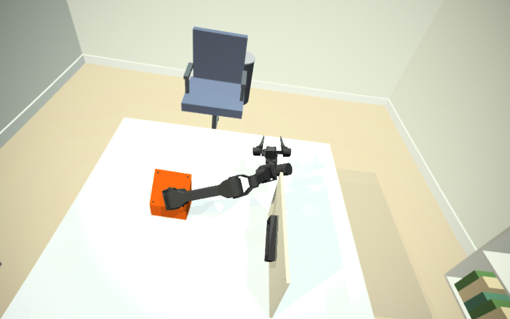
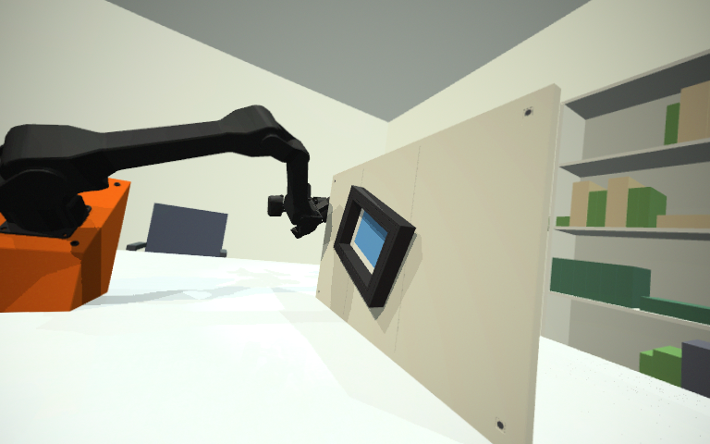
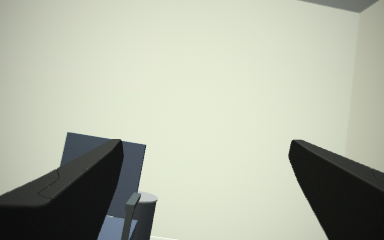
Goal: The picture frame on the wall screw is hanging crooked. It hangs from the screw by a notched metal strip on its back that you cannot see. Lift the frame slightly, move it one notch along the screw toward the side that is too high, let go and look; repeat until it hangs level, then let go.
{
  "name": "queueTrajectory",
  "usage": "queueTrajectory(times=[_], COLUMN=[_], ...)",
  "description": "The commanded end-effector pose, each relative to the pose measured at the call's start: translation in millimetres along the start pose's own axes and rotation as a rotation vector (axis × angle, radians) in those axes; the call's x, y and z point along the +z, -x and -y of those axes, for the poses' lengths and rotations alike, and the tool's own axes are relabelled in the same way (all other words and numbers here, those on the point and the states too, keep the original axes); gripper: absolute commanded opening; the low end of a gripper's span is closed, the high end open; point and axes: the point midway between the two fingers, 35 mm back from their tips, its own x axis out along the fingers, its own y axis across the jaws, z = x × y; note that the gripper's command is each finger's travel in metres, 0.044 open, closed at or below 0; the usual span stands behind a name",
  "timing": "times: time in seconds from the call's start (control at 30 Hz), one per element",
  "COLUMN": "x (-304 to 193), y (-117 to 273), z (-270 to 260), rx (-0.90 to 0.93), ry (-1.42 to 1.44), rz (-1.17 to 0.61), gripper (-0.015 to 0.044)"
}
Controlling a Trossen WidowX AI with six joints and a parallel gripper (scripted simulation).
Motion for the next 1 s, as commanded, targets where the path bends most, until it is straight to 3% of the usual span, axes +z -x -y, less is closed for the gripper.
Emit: queueTrajectory(times=[0.0,0.17,0.33,0.47,0.97], x=[1.6,56.7,141.8,167.4,281.4], y=[-0.2,-7.8,-15.8,-6.2,174.8], z=[0.4,9.9,11.3,16.6,15.7], rx=[0.000,-0.004,-0.019,-0.061,-0.476], ry=[0.001,0.034,0.072,0.013,-0.409], rz=[0.000,-0.011,-0.019,-0.039,-0.050], gripper=[0.0374,0.0260,0.0260,0.0260,0.0260])
